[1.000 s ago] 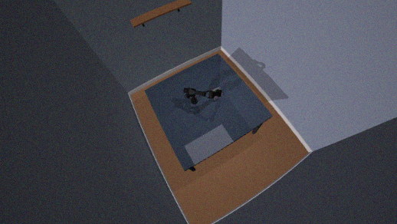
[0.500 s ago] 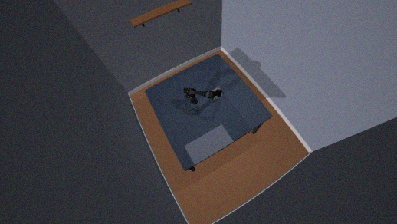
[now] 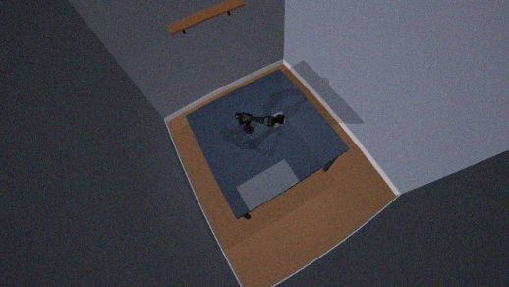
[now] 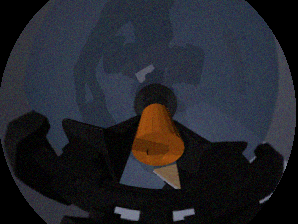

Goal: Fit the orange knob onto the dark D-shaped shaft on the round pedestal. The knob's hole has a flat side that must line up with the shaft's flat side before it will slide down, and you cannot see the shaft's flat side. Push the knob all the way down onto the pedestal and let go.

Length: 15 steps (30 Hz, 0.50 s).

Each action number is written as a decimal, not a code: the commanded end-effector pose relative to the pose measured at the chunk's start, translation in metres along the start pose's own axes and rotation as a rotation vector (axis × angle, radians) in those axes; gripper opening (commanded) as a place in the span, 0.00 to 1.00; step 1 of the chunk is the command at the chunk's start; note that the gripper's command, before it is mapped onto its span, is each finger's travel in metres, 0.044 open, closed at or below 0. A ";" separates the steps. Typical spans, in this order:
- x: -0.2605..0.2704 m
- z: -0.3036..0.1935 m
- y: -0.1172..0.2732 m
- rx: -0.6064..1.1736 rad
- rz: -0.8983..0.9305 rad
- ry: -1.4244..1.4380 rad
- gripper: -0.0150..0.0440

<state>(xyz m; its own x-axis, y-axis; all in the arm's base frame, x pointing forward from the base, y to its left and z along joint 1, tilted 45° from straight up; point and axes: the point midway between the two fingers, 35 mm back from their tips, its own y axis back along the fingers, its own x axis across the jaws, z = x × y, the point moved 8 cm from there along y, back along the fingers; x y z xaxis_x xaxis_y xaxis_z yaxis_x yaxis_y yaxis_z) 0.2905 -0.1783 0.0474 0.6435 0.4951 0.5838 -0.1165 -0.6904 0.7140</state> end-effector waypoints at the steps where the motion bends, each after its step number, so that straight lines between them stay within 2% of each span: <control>1: 0.000 0.001 0.000 -0.004 -0.002 -0.020 0.25; 15: 0.000 0.001 -0.002 -0.004 -0.001 -0.020 0.25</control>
<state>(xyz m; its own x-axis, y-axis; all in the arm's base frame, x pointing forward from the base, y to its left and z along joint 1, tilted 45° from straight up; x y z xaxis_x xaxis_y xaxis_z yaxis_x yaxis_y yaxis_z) 0.2914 -0.1775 0.0456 0.6575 0.4865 0.5754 -0.1170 -0.6884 0.7158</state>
